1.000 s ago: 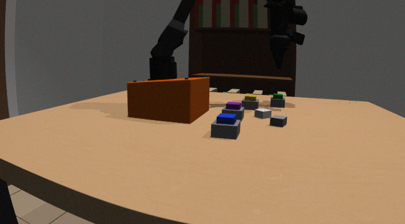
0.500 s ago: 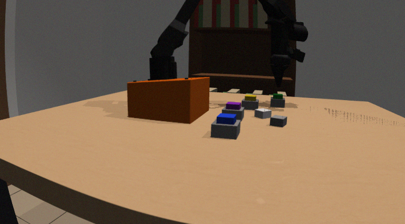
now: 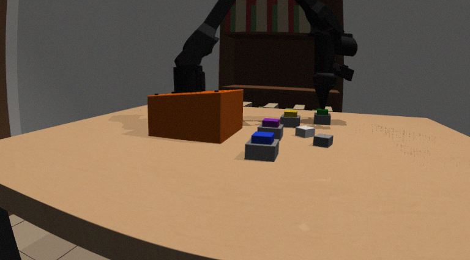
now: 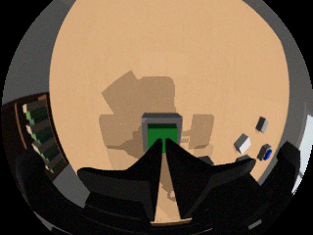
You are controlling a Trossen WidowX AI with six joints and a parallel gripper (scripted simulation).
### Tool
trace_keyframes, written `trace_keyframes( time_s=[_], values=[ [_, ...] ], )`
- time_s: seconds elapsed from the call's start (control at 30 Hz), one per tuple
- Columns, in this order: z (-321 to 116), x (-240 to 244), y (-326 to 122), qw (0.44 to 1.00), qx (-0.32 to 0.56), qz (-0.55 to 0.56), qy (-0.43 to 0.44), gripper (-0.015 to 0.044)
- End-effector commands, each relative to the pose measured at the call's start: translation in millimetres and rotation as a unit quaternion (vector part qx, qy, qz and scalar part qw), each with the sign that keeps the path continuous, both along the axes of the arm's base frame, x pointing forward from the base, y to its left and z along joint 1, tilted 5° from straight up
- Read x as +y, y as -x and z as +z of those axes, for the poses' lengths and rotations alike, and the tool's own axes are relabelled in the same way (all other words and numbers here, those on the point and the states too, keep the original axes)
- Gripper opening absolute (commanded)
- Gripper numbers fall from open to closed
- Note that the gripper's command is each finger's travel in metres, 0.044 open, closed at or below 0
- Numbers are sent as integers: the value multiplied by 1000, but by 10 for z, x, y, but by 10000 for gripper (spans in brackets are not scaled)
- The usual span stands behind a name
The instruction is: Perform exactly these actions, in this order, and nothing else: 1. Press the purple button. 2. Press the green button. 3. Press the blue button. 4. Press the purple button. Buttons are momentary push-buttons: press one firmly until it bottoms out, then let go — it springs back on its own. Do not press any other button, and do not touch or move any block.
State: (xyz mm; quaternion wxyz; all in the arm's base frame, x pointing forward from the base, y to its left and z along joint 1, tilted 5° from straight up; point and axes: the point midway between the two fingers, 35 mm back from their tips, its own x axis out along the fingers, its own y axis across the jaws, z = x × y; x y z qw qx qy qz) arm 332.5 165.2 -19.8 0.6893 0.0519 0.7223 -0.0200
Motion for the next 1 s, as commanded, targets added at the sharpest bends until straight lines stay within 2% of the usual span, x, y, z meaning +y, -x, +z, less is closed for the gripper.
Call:
trace_keyframes(
  time_s=[0.0, 0.67, 0.8, 0.97],
  values=[
    [-63, 13, 6, 1000, 0, -3, -3, 20],
    [-86, 13, 8, 1000, 0, -3, -3, 20],
    [247, -4, -8, 1000, 0, -3, -3, 20],
    [280, -4, -13, 1000, 0, -3, -3, 20]
  ],
)
